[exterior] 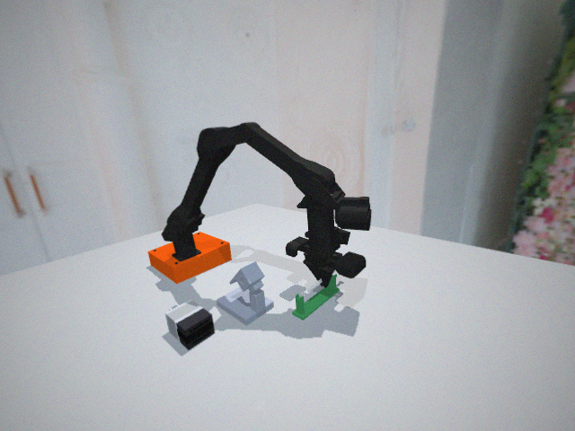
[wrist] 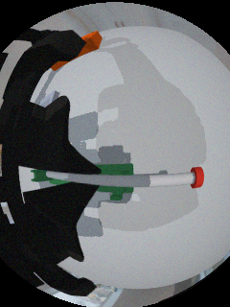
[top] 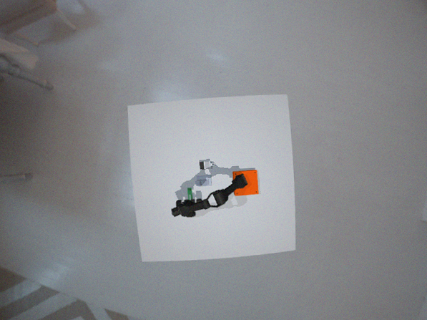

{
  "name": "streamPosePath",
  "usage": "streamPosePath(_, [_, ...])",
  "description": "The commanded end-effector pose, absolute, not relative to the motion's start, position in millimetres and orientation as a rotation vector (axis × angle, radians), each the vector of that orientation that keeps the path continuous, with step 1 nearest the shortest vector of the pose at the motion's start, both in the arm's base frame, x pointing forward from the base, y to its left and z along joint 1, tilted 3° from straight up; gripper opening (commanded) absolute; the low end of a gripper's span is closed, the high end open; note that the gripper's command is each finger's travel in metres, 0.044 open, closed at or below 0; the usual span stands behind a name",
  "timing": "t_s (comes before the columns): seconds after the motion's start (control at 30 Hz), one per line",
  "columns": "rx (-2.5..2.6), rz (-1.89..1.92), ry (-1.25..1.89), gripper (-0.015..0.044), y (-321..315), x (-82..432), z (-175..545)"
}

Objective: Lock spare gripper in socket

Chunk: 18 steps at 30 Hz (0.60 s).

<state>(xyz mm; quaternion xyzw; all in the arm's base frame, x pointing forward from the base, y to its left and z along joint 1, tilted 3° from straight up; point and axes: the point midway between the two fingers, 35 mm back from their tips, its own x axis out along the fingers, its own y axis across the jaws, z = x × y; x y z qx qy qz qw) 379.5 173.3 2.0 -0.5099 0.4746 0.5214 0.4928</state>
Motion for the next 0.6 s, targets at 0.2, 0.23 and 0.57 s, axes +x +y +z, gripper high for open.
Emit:
streamPosePath(0.2, [-1.236, 1.271, 1.160, 0.0000, 173.4, 377.2, 19.7])
streamPosePath(0.23, [-1.236, 1.272, 1.162, 0.0000, 173.3, 376.7, 21.2])
streamPosePath(0.57, [-1.234, 1.284, 1.181, 0.0000, 171.7, 372.3, 24.3])
